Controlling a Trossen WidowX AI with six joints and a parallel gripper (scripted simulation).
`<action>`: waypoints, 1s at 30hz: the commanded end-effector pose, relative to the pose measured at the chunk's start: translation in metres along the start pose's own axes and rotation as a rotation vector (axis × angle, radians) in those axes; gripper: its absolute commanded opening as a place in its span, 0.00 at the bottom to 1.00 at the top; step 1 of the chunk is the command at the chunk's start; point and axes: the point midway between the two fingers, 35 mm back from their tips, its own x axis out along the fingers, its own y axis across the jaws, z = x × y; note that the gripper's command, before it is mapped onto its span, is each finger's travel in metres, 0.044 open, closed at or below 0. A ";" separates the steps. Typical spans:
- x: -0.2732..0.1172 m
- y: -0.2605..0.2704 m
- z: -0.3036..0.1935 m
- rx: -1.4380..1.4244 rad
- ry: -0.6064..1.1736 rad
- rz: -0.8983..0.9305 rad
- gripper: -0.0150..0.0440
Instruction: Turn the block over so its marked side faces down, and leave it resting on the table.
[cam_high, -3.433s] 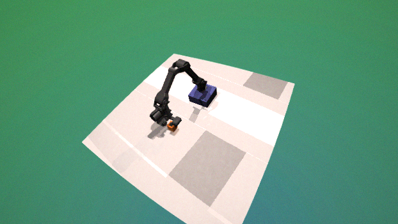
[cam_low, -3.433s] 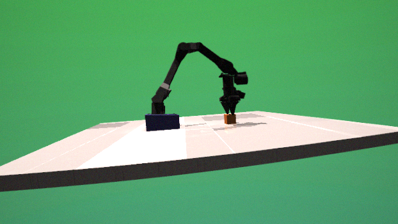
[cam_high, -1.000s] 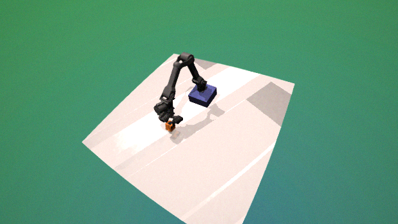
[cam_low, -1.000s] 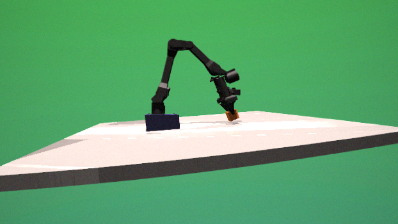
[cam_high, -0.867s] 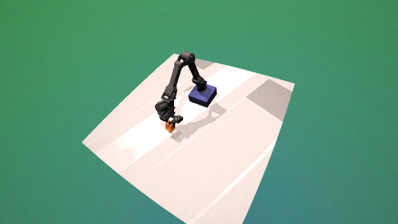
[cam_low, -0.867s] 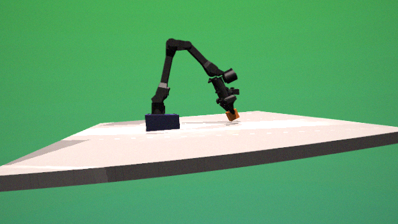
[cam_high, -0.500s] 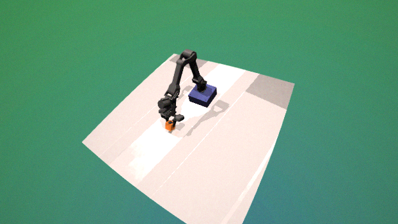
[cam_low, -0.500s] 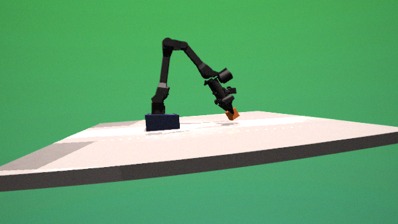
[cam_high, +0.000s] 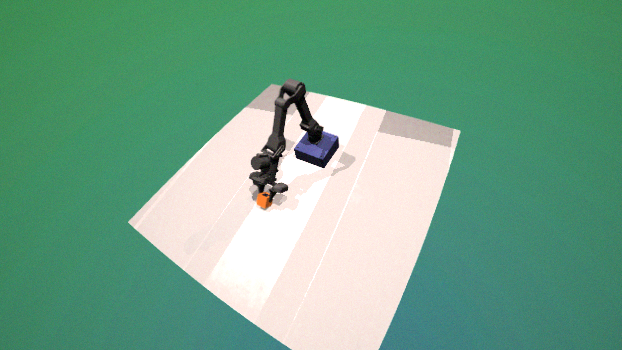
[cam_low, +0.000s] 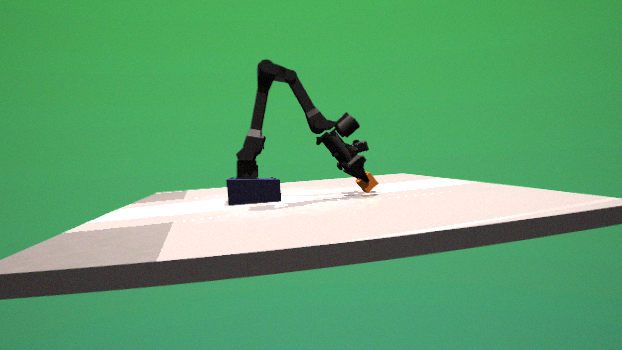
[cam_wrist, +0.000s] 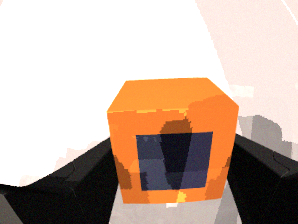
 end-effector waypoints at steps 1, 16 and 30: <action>0.007 -0.001 -0.005 0.017 -0.059 -0.003 0.25; 0.011 0.001 -0.011 -0.008 -0.283 0.014 0.25; 0.001 0.003 -0.012 -0.027 -0.414 0.023 0.25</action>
